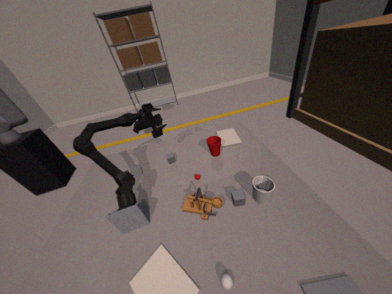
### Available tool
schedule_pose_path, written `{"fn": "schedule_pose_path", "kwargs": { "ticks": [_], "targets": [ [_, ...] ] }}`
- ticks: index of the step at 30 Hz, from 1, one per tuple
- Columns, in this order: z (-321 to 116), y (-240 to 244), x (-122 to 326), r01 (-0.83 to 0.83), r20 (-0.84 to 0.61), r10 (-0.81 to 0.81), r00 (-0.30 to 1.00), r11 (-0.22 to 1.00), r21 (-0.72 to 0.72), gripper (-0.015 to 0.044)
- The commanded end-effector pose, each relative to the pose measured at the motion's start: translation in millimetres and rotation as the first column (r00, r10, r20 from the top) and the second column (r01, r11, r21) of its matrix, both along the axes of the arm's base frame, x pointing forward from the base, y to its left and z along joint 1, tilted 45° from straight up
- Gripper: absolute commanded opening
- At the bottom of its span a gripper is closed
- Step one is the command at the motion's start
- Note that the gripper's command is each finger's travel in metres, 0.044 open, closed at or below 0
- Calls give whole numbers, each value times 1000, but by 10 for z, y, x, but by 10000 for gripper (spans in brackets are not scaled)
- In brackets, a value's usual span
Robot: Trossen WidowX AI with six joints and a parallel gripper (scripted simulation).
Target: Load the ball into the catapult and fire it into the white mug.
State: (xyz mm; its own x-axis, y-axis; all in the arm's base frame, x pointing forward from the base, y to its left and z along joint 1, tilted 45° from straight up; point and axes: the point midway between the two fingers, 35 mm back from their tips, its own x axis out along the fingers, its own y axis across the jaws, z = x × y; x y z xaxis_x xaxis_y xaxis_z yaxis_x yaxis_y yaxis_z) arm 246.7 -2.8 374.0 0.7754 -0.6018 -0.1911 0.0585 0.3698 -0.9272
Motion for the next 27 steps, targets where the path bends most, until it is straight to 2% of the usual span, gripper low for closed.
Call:
{"fn": "schedule_pose_path", "kwargs": {
  "ticks": [1, 2, 27],
  "targets": [
    [-6, 1, 6, 0, -2, 0, 1000, 1000, 1, 426],
    [-26, 3, 23, -1, -10, 1, 1000, 1000, 3, 440],
    [-1124, -140, 631, 55, -375, 18, 927, 982, 183, 440]
  ]
}}
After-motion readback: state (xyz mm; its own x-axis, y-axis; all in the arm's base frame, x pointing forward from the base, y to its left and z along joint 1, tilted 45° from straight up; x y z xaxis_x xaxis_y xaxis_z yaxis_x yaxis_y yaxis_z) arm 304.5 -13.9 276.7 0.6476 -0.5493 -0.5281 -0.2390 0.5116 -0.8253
